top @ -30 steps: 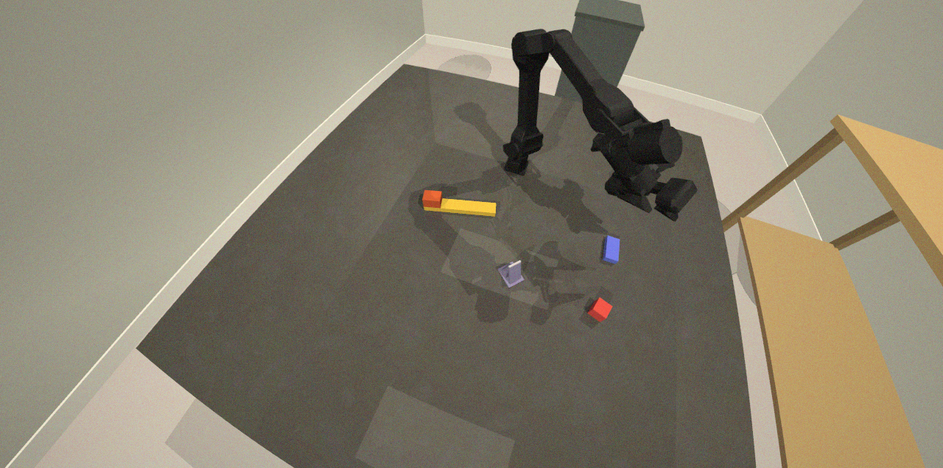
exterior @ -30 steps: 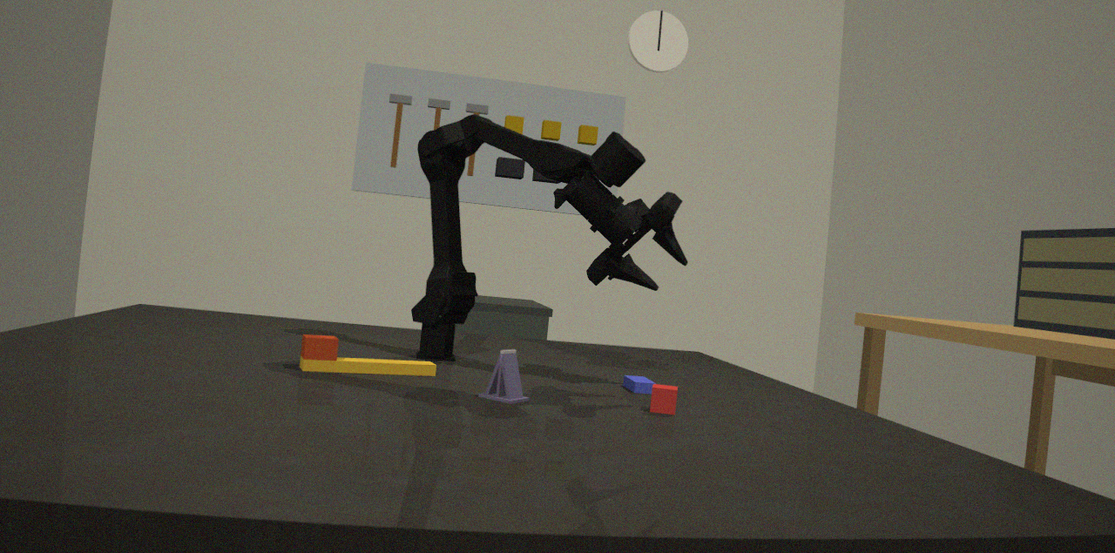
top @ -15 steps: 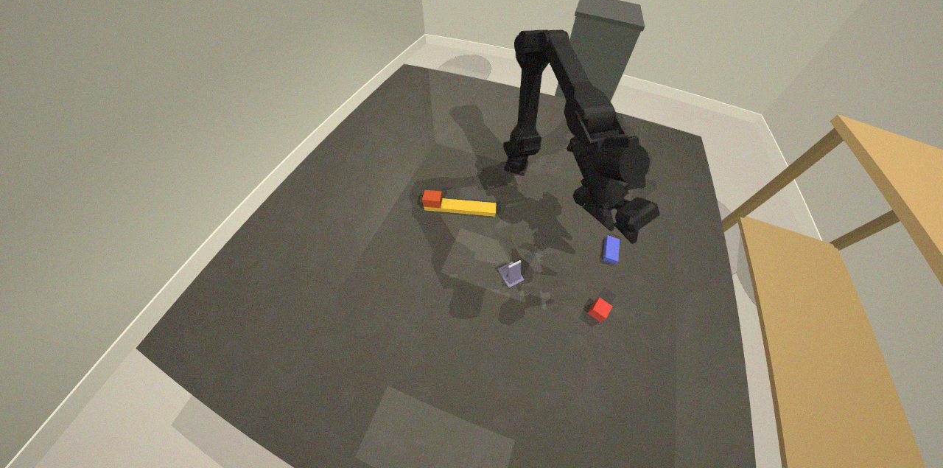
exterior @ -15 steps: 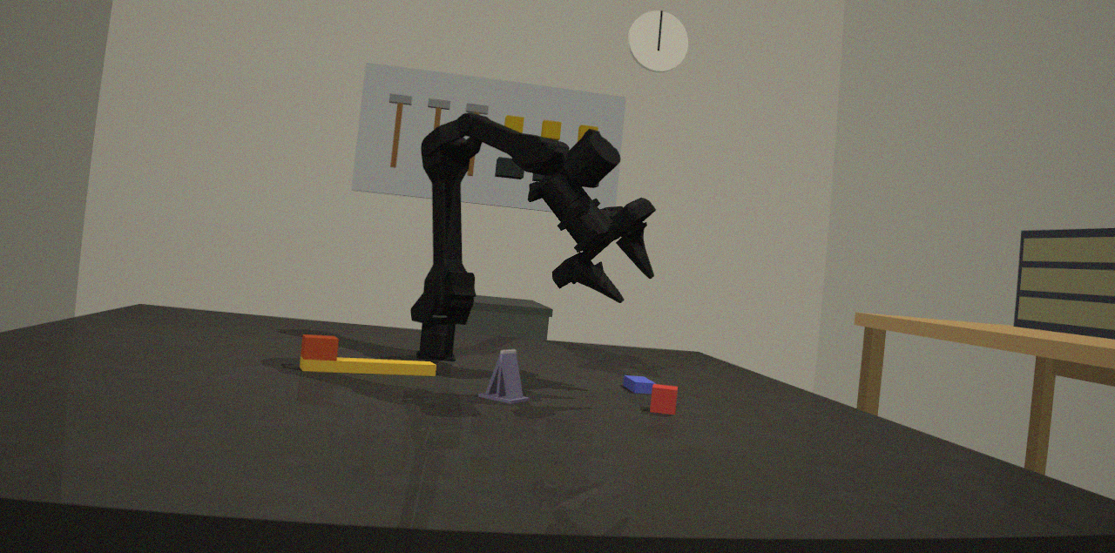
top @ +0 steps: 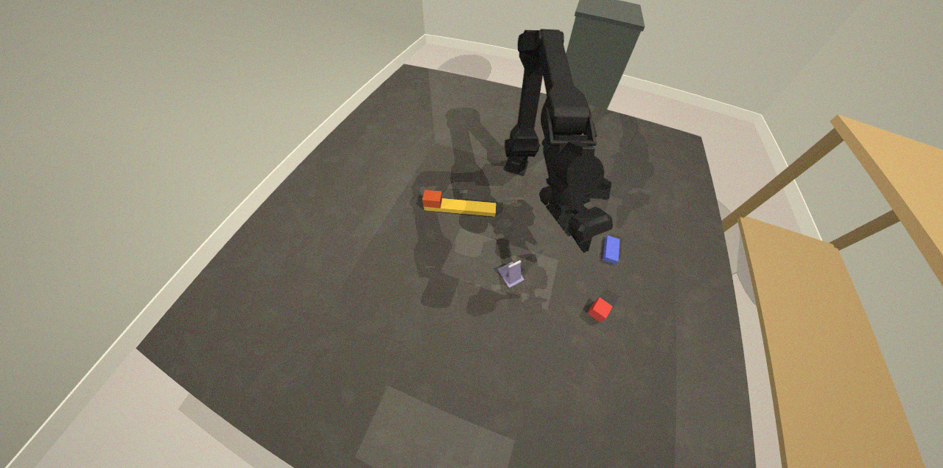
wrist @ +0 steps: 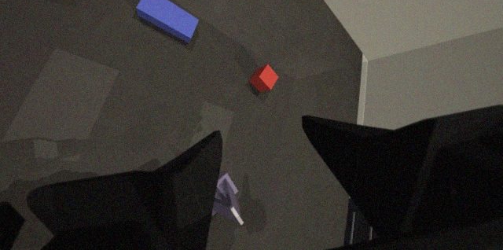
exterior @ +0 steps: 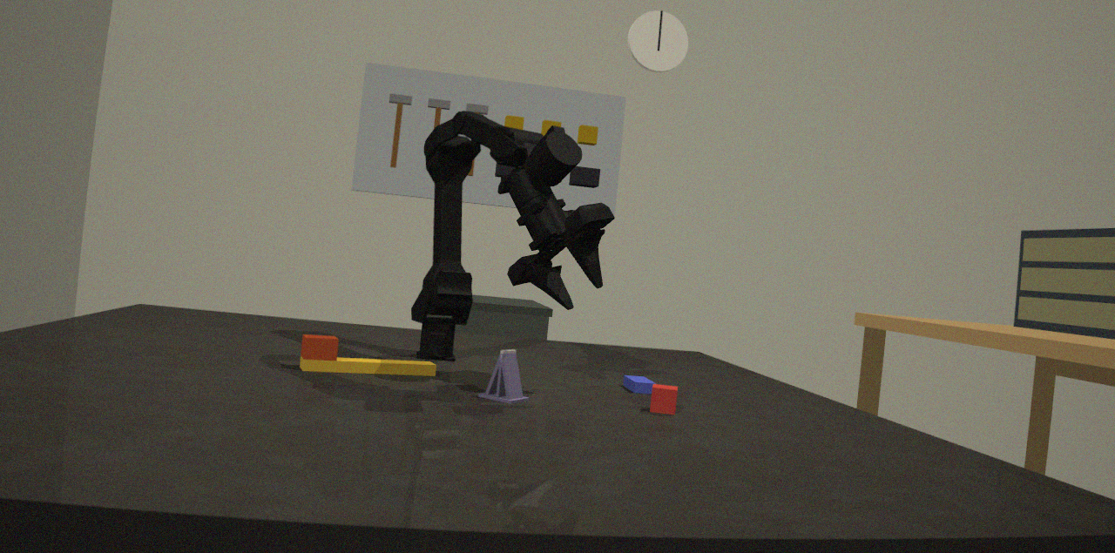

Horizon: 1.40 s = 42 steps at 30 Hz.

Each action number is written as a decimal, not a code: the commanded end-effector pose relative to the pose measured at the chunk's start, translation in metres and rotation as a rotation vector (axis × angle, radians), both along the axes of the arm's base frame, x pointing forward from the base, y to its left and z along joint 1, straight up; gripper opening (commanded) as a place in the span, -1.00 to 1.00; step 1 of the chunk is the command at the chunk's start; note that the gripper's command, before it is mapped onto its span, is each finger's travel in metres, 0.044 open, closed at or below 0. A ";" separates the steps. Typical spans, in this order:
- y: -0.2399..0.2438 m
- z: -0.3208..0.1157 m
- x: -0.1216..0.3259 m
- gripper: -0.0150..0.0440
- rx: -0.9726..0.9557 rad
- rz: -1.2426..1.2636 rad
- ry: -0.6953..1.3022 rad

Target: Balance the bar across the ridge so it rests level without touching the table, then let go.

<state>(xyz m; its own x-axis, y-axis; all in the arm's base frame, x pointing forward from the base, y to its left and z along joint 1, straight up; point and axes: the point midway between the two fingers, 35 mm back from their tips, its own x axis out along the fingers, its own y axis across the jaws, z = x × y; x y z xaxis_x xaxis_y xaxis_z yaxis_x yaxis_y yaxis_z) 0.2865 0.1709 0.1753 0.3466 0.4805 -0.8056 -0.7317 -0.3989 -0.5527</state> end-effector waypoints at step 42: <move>-0.226 -0.028 -0.035 0.58 -0.398 -0.305 0.292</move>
<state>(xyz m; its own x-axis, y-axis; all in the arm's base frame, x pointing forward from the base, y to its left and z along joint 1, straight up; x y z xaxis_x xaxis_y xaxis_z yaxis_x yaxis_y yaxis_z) 0.2578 -0.0432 0.1473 0.1852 0.0563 -0.9811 -0.9388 -0.2849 -0.1936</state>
